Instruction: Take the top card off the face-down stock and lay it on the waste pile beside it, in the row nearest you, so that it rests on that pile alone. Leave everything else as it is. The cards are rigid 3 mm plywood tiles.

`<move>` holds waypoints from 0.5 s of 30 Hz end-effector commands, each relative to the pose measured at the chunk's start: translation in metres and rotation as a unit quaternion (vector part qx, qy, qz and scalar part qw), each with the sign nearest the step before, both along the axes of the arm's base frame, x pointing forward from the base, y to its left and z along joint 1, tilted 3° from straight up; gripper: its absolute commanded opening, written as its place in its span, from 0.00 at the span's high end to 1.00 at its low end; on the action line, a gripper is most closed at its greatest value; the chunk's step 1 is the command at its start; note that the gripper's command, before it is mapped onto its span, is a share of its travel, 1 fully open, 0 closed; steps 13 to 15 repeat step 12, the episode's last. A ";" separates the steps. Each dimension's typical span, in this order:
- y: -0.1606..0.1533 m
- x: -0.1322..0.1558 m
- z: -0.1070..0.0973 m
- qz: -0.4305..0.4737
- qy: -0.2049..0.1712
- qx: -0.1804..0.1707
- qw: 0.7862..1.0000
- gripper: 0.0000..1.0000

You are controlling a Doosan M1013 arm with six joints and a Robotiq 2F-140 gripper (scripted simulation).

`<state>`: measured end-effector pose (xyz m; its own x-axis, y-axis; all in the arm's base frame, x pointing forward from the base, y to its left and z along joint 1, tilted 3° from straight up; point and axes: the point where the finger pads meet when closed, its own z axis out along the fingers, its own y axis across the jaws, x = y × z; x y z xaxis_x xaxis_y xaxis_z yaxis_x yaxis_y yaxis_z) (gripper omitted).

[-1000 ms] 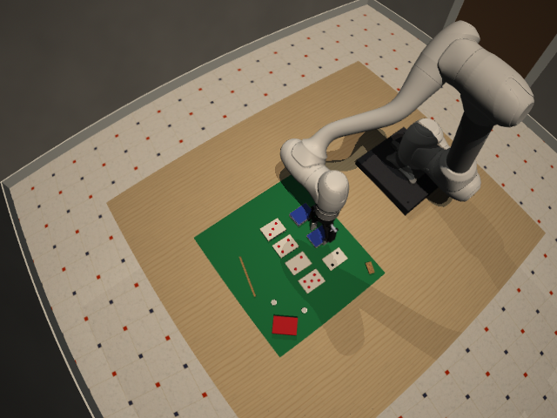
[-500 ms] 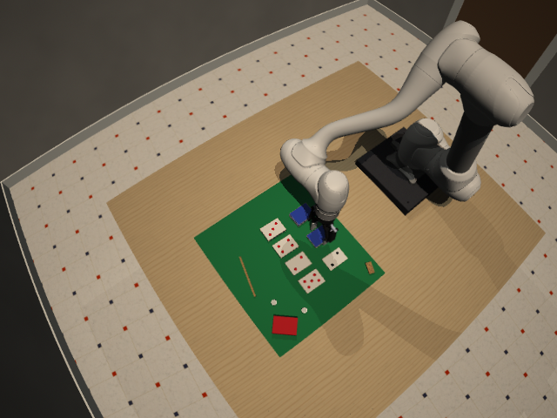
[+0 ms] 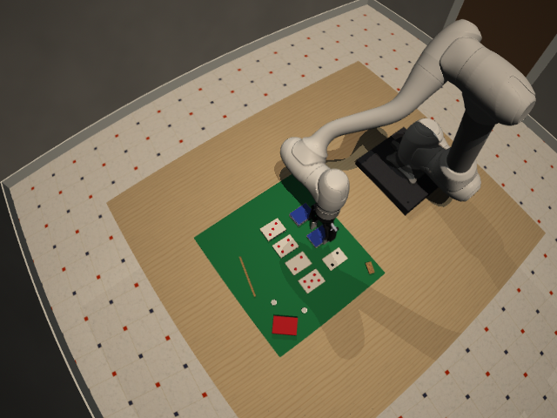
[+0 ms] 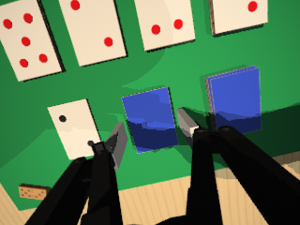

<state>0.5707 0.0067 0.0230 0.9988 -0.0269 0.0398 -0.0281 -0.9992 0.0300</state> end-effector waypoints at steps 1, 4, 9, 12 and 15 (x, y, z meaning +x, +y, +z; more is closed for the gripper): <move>0.000 0.000 0.011 0.000 0.000 0.000 1.000 0.50; 0.001 -0.001 0.024 0.000 0.000 0.000 1.000 0.50; 0.002 -0.002 0.049 0.000 0.000 0.000 1.000 0.50; 0.002 -0.002 0.064 0.000 0.000 0.000 1.000 0.50; 0.002 -0.002 0.064 0.000 0.000 0.000 1.000 0.50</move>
